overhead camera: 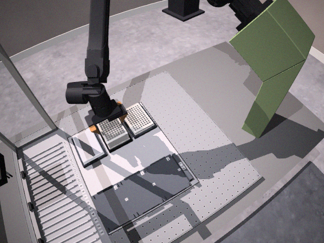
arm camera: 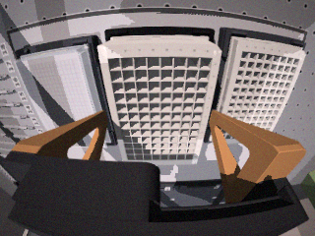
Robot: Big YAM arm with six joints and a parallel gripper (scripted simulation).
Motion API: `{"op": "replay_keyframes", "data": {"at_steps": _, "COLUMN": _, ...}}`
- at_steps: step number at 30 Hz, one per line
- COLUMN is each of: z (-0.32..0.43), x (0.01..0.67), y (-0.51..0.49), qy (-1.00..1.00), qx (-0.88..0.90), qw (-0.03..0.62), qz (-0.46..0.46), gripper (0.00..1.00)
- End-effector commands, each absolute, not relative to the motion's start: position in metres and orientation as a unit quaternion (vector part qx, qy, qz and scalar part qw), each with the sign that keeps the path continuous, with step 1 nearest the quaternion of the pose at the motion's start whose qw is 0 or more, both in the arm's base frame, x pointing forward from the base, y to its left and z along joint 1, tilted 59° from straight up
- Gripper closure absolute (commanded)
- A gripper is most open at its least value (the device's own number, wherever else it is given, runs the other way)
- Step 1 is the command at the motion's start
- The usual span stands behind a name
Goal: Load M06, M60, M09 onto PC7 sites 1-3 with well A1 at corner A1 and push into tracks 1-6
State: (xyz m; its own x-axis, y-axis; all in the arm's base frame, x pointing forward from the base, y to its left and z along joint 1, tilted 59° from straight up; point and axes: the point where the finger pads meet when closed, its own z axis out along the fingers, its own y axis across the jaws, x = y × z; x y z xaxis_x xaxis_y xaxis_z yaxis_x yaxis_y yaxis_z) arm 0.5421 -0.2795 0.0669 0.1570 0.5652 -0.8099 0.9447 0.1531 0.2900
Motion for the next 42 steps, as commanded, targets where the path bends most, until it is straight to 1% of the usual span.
{"op": "replay_keyframes", "data": {"at_steps": 1, "z": 0.065, "x": 0.545, "y": -0.288, "qy": 0.613, "qx": 0.614, "qw": 0.449, "qz": -0.215, "gripper": 0.00}}
{"op": "replay_keyframes", "data": {"at_steps": 10, "z": 0.061, "x": 0.546, "y": -0.294, "qy": 0.613, "qx": 0.614, "qw": 0.449, "qz": -0.215, "gripper": 0.00}}
{"op": "replay_keyframes", "data": {"at_steps": 11, "z": 0.069, "x": 0.550, "y": -0.290, "qy": 0.613, "qx": 0.611, "qw": 0.454, "qz": -0.211, "gripper": 0.00}}
{"op": "replay_keyframes", "data": {"at_steps": 13, "z": 0.059, "x": 0.548, "y": -0.293, "qy": 0.615, "qx": 0.612, "qw": 0.449, "qz": -0.214, "gripper": 0.00}}
{"op": "replay_keyframes", "data": {"at_steps": 27, "z": 0.053, "x": 0.549, "y": -0.306, "qy": 0.613, "qx": 0.613, "qw": 0.448, "qz": -0.215, "gripper": 0.00}}
{"op": "replay_keyframes", "data": {"at_steps": 28, "z": 0.061, "x": 0.552, "y": -0.304, "qy": 0.612, "qx": 0.612, "qw": 0.453, "qz": -0.212, "gripper": 0.00}}
{"op": "replay_keyframes", "data": {"at_steps": 34, "z": 0.049, "x": 0.551, "y": -0.311, "qy": 0.614, "qx": 0.613, "qw": 0.448, "qz": -0.215, "gripper": 0.00}}
{"op": "replay_keyframes", "data": {"at_steps": 41, "z": 0.055, "x": 0.554, "y": -0.302, "qy": 0.616, "qx": 0.611, "qw": 0.451, "qz": -0.210, "gripper": 0.00}}
{"op": "replay_keyframes", "data": {"at_steps": 42, "z": 0.057, "x": 0.553, "y": -0.303, "qy": 0.617, "qx": 0.609, "qw": 0.451, "qz": -0.212, "gripper": 1.00}}
